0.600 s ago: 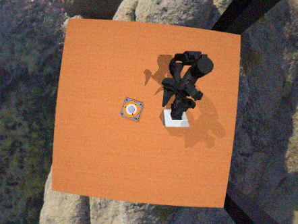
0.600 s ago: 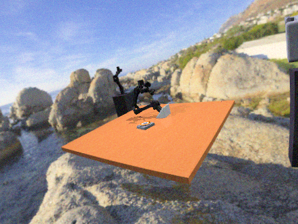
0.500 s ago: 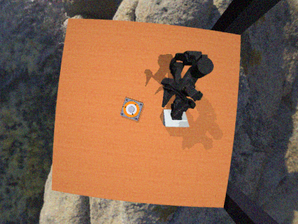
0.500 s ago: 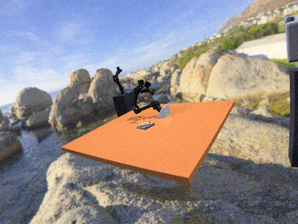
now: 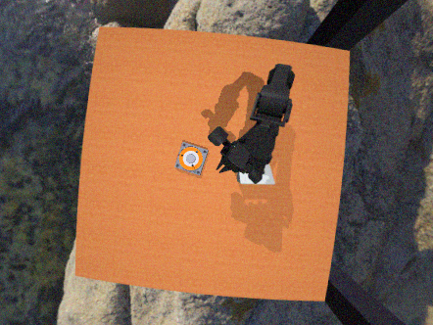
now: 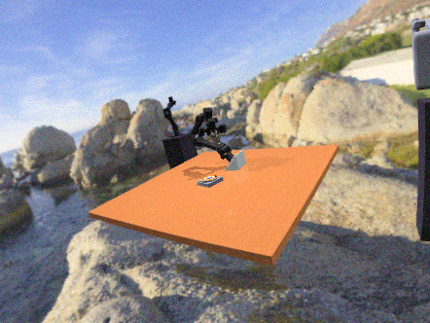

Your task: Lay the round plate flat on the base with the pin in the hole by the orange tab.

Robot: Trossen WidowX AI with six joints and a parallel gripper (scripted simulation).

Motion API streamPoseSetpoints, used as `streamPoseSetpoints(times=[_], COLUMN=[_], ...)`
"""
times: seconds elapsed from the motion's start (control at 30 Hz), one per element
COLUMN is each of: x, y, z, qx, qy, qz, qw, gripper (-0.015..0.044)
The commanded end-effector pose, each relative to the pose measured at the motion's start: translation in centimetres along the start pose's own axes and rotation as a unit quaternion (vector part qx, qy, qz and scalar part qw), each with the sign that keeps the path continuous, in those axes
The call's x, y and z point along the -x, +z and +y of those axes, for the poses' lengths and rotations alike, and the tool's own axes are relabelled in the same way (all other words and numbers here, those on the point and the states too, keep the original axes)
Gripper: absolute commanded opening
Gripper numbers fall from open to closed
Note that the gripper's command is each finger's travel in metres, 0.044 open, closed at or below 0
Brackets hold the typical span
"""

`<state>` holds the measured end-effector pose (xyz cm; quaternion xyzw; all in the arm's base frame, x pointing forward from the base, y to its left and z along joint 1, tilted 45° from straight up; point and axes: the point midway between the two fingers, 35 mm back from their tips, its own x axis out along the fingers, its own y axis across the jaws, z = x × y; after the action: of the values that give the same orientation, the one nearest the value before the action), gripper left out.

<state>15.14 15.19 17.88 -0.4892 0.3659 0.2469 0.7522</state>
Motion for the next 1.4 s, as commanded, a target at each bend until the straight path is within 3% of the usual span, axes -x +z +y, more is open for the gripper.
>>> streamPoseSetpoints(times=[0.0, 0.17, 0.27, 0.43, 0.63, 1.0, 1.37], x=[-2.8, -7.4, -8.6, -12.9, -16.1, -17.0, -19.5], y=[-0.6, -2.5, -3.1, -5.9, -8.7, -9.2, -12.9], z=[-1.1, -3.0, -3.4, -4.6, -5.1, -5.1, -4.7], qx=[-0.087, -0.212, -0.243, -0.341, -0.408, -0.417, -0.416], qy=[-0.017, -0.058, -0.070, -0.114, -0.155, -0.161, -0.162], qz=[0.088, 0.217, 0.250, 0.358, 0.430, 0.440, 0.440], qw=[0.992, 0.951, 0.935, 0.862, 0.790, 0.779, 0.779], gripper=[0.0000, 0.0000, 0.0000, 0.0000, 0.0000, 0.0000, 0.0000])
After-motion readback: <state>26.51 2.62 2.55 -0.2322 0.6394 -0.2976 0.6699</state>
